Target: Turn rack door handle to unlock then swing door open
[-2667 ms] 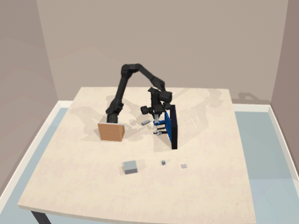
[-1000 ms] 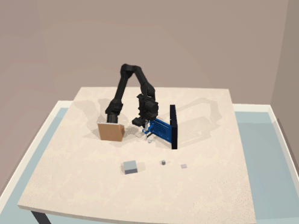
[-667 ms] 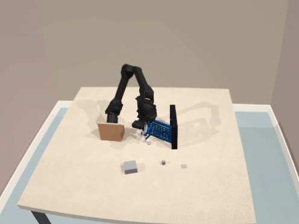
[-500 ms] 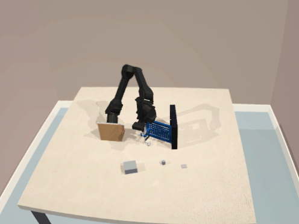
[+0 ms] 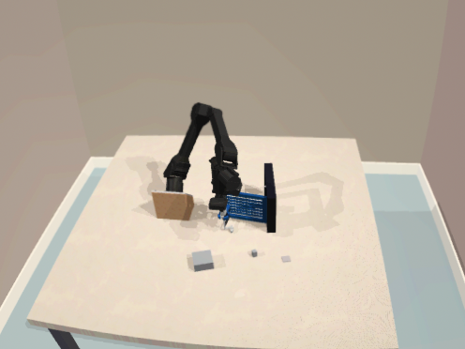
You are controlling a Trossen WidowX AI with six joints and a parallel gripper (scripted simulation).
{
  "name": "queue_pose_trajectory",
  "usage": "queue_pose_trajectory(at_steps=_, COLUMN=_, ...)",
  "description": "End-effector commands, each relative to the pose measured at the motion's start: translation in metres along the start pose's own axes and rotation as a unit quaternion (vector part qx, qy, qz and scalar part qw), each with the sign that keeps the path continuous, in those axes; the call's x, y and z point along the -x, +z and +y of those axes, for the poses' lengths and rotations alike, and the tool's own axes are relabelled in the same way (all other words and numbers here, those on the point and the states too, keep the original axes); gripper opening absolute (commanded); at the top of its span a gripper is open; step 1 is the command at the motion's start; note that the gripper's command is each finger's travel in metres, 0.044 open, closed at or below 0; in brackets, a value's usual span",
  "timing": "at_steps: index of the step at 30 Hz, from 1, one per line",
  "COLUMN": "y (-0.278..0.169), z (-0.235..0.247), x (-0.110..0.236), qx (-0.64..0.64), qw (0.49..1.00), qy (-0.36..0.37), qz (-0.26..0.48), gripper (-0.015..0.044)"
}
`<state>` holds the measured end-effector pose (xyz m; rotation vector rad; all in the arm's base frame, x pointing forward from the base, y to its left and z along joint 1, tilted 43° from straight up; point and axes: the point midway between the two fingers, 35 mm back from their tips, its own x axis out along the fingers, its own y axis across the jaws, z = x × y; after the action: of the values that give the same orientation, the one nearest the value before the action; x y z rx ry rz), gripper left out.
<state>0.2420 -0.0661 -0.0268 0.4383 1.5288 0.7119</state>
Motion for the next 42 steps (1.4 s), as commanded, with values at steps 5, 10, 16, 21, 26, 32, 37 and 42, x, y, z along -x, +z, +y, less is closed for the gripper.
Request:
queue_pose_trajectory(at_steps=5, y=0.006, z=-0.021, x=0.001, qx=0.075, qw=0.997, qy=-0.003, qz=0.000, gripper=0.0023)
queue_pose_trajectory(at_steps=10, y=0.011, z=-0.034, x=0.001, qx=0.115, qw=0.993, qy=-0.003, qz=0.000, gripper=0.0023)
queue_pose_trajectory(at_steps=16, y=0.016, z=-0.046, x=0.001, qx=0.154, qw=0.988, qy=-0.004, qz=0.000, gripper=0.0023)
queue_pose_trajectory(at_steps=21, y=0.016, z=-0.046, x=0.001, qx=0.155, qw=0.988, qy=-0.004, qz=0.000, gripper=0.0023)
queue_pose_trajectory(at_steps=26, y=0.016, z=-0.046, x=0.001, qx=0.155, qw=0.988, qy=-0.004, qz=0.000, gripper=0.0023)
queue_pose_trajectory(at_steps=32, y=0.016, z=-0.046, x=0.001, qx=0.155, qw=0.988, qy=-0.004, qz=0.000, gripper=0.0076)
queue_pose_trajectory(at_steps=37, y=0.016, z=-0.046, x=0.001, qx=0.155, qw=0.988, qy=-0.004, qz=0.000, gripper=0.0207)
queue_pose_trajectory(at_steps=42, y=0.016, z=-0.046, x=0.001, qx=0.155, qw=0.988, qy=-0.004, qz=0.000, gripper=0.0295)
